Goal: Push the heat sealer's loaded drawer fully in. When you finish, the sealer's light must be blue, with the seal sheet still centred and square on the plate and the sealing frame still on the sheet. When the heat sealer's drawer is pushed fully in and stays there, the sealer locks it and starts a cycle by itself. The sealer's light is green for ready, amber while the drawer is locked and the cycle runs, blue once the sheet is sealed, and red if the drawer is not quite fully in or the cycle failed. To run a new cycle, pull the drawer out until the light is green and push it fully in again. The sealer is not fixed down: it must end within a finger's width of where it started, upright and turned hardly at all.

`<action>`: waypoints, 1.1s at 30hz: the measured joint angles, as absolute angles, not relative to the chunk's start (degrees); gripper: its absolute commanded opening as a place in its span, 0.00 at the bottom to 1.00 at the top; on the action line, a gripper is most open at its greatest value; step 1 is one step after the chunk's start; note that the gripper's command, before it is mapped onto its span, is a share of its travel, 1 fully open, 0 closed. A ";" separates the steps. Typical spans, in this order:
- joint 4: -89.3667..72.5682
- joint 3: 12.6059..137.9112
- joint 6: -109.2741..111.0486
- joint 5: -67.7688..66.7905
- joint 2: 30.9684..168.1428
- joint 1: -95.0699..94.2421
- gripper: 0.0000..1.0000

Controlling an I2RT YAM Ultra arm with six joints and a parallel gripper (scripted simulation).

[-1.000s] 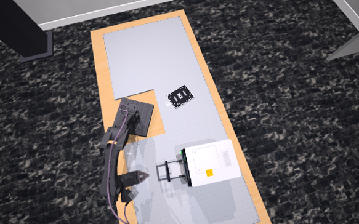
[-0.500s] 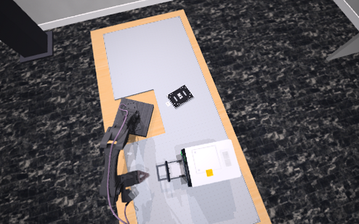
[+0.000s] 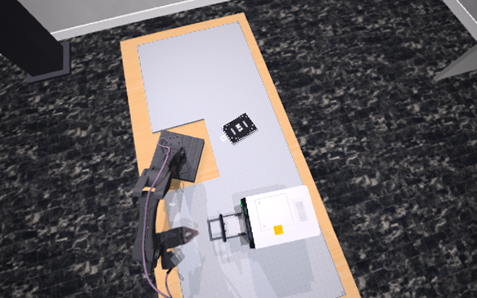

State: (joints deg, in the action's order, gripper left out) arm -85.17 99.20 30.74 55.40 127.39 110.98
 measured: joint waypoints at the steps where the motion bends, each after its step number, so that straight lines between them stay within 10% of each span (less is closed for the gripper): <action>1: -85.17 99.20 30.74 55.40 127.39 110.98 0.30; 33: -84.36 98.94 30.11 55.70 127.37 110.15 0.30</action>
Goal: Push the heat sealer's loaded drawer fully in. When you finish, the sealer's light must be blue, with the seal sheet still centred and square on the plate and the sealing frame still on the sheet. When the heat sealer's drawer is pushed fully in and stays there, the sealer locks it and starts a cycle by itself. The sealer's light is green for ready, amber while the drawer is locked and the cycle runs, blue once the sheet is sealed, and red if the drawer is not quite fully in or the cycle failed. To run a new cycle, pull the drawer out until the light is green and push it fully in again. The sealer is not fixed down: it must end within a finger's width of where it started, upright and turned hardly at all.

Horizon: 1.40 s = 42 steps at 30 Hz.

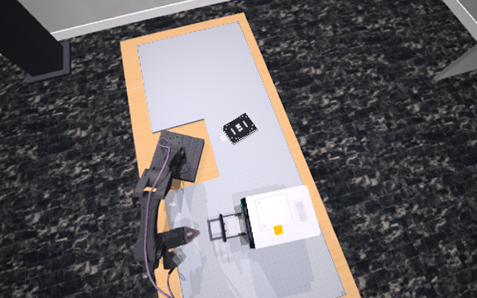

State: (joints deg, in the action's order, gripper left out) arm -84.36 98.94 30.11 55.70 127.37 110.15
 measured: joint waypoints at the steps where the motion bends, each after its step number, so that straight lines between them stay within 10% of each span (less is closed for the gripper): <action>1: -84.18 98.67 29.98 55.72 127.42 110.10 0.30; 42: -76.90 93.80 25.15 56.66 126.39 107.35 0.30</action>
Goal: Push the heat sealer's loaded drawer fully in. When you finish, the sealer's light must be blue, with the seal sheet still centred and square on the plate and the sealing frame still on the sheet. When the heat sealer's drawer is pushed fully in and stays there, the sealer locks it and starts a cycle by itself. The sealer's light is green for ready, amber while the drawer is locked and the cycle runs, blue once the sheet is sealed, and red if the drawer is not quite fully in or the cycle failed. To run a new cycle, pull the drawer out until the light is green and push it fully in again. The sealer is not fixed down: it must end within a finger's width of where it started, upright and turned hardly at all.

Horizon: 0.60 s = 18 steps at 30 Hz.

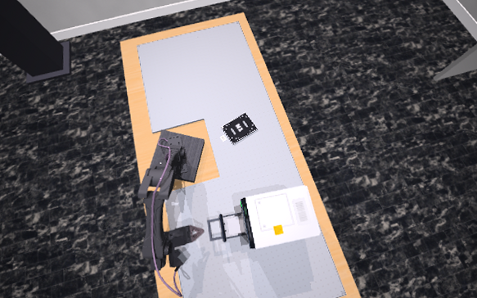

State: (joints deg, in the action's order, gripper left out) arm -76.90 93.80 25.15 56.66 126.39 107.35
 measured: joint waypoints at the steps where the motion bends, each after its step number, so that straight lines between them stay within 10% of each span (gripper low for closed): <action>1: -76.71 93.71 25.02 56.66 126.39 107.28 0.30; 18: -73.47 91.79 22.85 57.01 126.15 106.13 0.30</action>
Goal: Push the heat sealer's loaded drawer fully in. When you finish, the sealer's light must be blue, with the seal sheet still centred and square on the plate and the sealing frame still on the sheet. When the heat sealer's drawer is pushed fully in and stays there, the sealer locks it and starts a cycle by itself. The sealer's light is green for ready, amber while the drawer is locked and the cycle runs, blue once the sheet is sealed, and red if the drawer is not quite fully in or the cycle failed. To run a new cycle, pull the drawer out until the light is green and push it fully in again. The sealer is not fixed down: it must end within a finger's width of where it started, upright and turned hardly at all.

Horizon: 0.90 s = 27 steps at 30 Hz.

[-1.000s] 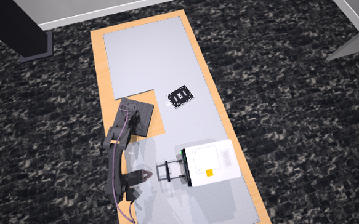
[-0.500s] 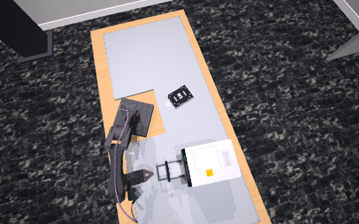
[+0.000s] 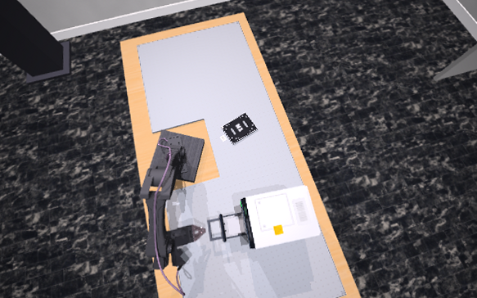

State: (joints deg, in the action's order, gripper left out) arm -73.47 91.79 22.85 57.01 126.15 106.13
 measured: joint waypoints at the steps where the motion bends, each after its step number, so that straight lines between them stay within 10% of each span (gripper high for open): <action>1: -73.30 91.68 22.74 57.01 125.99 106.06 0.30; 27: -68.16 88.99 19.20 57.54 125.47 103.94 0.30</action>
